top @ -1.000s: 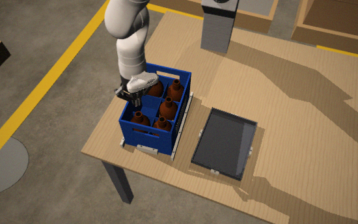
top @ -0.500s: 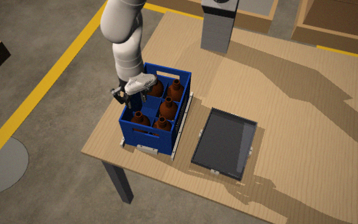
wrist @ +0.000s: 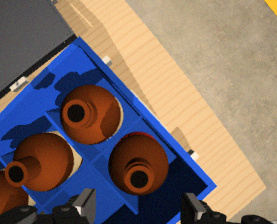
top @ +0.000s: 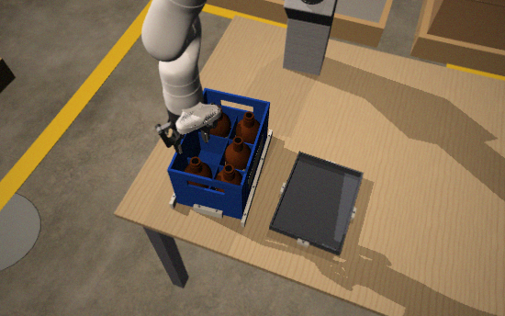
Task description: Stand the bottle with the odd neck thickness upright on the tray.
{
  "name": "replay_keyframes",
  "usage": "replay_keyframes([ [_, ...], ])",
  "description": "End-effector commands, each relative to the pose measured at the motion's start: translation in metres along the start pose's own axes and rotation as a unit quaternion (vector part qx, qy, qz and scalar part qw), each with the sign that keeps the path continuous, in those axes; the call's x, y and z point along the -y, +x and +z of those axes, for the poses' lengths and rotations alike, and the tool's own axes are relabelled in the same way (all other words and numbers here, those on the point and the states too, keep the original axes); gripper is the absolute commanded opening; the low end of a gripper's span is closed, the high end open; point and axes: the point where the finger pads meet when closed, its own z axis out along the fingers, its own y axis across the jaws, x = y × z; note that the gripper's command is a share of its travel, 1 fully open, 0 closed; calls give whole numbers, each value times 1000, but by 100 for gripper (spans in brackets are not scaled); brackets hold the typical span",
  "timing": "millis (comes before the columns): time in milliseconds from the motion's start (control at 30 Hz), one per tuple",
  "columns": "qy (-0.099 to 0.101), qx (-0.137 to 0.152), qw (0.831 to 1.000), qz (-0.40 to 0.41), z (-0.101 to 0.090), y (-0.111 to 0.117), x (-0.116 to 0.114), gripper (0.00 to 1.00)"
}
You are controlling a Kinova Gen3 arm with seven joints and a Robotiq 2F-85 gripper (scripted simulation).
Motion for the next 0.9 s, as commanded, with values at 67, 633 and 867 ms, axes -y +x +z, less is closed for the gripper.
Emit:
replay_keyframes([
  [67,-1,0,1000,0,0,0,0,64],
  [633,5,0,1000,-2,4,0,-1,64],
  [867,5,0,1000,-2,10,0,-1,64],
])
